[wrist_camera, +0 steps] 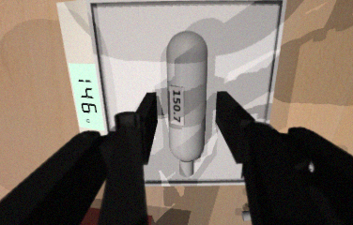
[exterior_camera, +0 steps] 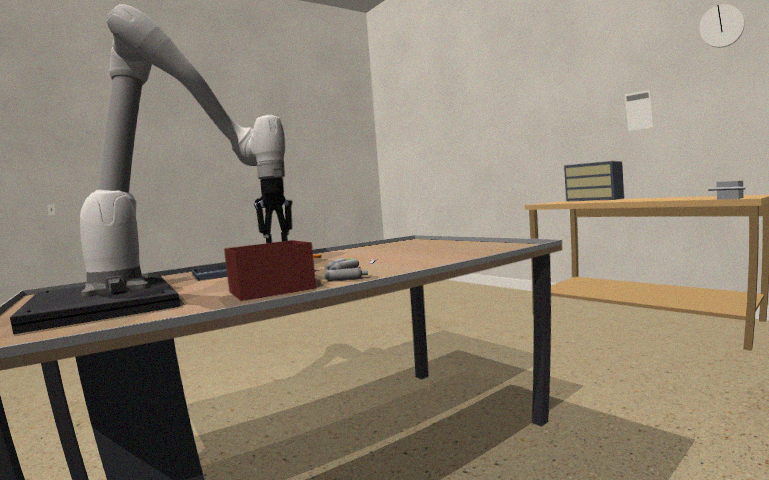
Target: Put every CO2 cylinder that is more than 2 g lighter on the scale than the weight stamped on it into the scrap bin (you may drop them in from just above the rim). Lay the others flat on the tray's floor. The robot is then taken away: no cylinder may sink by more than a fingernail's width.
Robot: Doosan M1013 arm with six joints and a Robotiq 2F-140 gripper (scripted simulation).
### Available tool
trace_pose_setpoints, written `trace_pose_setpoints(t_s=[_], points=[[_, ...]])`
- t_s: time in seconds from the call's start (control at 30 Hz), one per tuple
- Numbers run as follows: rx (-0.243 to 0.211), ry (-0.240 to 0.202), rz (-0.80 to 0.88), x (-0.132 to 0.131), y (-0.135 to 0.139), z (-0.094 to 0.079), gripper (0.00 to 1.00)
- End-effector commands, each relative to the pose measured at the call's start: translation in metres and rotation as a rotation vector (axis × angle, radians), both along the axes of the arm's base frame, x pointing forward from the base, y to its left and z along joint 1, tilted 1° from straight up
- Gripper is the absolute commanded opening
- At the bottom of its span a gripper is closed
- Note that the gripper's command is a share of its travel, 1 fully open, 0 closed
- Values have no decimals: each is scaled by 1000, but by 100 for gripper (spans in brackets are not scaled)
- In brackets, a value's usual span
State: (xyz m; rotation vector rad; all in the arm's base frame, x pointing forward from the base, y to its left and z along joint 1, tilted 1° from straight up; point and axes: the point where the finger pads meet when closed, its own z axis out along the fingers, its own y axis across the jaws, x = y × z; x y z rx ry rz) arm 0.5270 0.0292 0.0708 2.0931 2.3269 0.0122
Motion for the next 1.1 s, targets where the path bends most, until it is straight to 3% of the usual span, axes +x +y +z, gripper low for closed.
trace_pose_setpoints(t_s=[0.0,0.87,1.07], points=[[0,-1,0,0,0,1,40],[0,-1,0,0,0,1,40],[0,-1,0,0,0,12,40]])
